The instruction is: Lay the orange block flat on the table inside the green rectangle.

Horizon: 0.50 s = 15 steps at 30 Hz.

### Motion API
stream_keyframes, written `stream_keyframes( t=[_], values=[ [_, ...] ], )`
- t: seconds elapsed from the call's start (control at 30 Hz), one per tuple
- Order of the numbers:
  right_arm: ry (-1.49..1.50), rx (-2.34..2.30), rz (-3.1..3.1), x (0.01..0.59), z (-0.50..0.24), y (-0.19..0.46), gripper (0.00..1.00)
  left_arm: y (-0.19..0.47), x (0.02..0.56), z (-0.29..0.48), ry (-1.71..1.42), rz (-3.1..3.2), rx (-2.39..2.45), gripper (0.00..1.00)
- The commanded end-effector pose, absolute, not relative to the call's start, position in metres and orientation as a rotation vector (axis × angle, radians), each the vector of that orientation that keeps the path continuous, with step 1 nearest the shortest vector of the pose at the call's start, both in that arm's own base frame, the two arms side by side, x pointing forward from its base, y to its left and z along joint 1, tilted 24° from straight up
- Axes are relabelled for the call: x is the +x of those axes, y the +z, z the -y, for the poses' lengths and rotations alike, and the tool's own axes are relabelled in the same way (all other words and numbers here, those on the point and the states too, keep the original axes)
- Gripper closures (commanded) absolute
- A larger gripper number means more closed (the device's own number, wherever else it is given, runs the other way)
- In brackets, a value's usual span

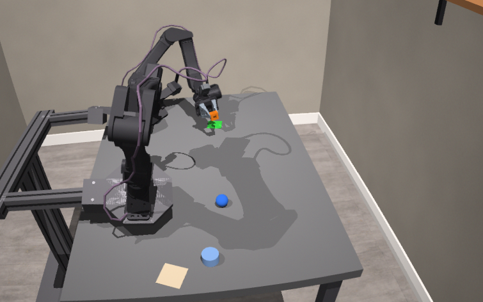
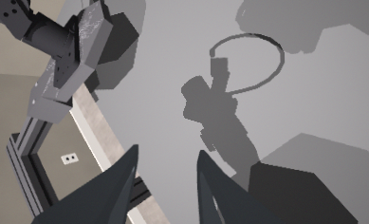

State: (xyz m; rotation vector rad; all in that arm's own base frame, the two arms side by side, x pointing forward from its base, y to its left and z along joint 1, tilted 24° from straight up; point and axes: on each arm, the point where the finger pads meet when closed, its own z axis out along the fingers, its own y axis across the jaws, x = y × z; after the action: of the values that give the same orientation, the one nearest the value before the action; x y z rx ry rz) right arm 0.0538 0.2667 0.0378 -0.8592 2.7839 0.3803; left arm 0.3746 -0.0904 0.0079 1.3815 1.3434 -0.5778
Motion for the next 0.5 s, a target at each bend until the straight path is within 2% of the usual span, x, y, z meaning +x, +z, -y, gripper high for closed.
stream_keyframes(
  t=[0.0, 0.23, 0.47],
  values=[
    [0.111, -0.78, -2.701, 0.054, -0.222, 0.044, 0.54, 0.006, 0.366, 0.087, -0.685, -1.321, 1.451, 0.73],
    [0.012, -0.822, -2.483, 0.053, -0.19, 0.066, 0.54, 0.007, 0.362, 0.071, -0.745, -1.369, 1.426, 0.73],
    [0.041, -0.878, -2.196, 0.059, -0.169, 0.101, 0.54, 0.009, 0.364, 0.048, -0.794, -1.444, 1.374, 0.73]
  ],
)
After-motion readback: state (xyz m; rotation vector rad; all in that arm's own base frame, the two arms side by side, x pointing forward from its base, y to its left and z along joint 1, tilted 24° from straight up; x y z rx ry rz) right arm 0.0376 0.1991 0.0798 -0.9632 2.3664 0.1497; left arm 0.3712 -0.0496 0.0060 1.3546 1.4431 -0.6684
